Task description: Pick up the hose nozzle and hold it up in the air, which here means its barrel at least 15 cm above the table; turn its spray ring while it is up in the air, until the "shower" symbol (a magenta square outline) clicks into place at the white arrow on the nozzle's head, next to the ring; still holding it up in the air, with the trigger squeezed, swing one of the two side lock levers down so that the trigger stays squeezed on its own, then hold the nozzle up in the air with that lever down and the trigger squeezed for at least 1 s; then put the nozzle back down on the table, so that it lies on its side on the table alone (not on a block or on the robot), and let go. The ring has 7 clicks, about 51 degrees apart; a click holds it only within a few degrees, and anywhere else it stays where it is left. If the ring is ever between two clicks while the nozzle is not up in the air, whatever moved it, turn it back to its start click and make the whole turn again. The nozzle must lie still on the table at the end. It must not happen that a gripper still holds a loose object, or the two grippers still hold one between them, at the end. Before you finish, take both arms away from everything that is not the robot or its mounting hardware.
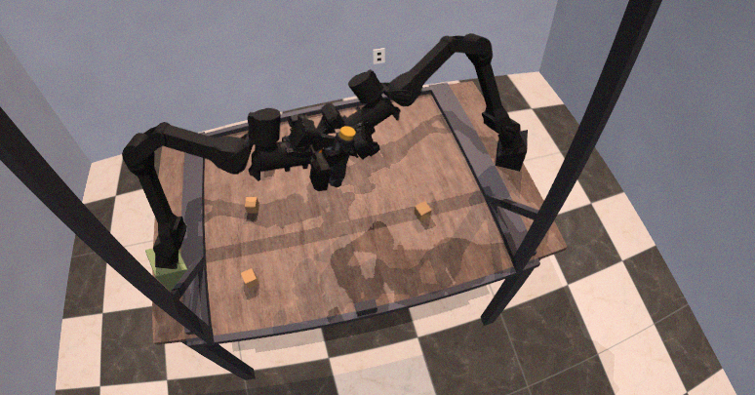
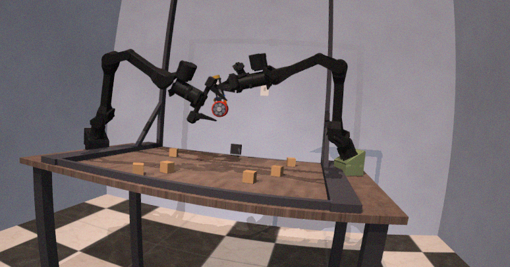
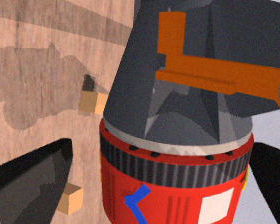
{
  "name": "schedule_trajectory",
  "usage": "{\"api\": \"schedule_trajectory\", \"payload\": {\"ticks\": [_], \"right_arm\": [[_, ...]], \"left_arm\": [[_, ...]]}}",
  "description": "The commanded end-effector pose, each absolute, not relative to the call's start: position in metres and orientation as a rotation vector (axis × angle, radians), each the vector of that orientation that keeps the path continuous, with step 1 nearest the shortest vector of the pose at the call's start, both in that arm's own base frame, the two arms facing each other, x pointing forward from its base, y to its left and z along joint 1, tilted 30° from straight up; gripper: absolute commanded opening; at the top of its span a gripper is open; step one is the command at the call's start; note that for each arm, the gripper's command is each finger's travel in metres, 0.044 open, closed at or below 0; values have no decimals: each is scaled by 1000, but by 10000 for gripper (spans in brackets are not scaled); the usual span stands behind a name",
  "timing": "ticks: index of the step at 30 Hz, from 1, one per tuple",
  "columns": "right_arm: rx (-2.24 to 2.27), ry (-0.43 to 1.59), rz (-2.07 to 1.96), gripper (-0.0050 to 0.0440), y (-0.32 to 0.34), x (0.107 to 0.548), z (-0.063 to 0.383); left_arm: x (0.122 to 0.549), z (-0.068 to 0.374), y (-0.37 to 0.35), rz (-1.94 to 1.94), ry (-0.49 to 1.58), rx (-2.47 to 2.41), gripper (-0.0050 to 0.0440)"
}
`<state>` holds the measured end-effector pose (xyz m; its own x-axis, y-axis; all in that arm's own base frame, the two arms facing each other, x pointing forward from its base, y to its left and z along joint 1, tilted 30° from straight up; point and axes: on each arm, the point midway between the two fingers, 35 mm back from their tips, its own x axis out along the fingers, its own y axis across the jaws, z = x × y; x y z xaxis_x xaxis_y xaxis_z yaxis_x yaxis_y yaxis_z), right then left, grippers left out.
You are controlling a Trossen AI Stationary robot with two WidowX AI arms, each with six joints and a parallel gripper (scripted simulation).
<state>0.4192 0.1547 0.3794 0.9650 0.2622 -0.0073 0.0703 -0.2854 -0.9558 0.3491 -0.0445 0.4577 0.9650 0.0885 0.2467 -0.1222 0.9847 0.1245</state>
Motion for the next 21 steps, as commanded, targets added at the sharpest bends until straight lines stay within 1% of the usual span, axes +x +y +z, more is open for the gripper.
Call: {"api": "schedule_trajectory", "payload": {"ticks": [1, 21], "right_arm": [[-1847, -254, 163, 408, 152, 415, 391], [-1846, -256, 162, 408, 146, 390, 391]], "left_arm": [[340, 473, -43, 108, -284, 133, 170], [340, 473, -43, 108, -284, 133, 170]]}}
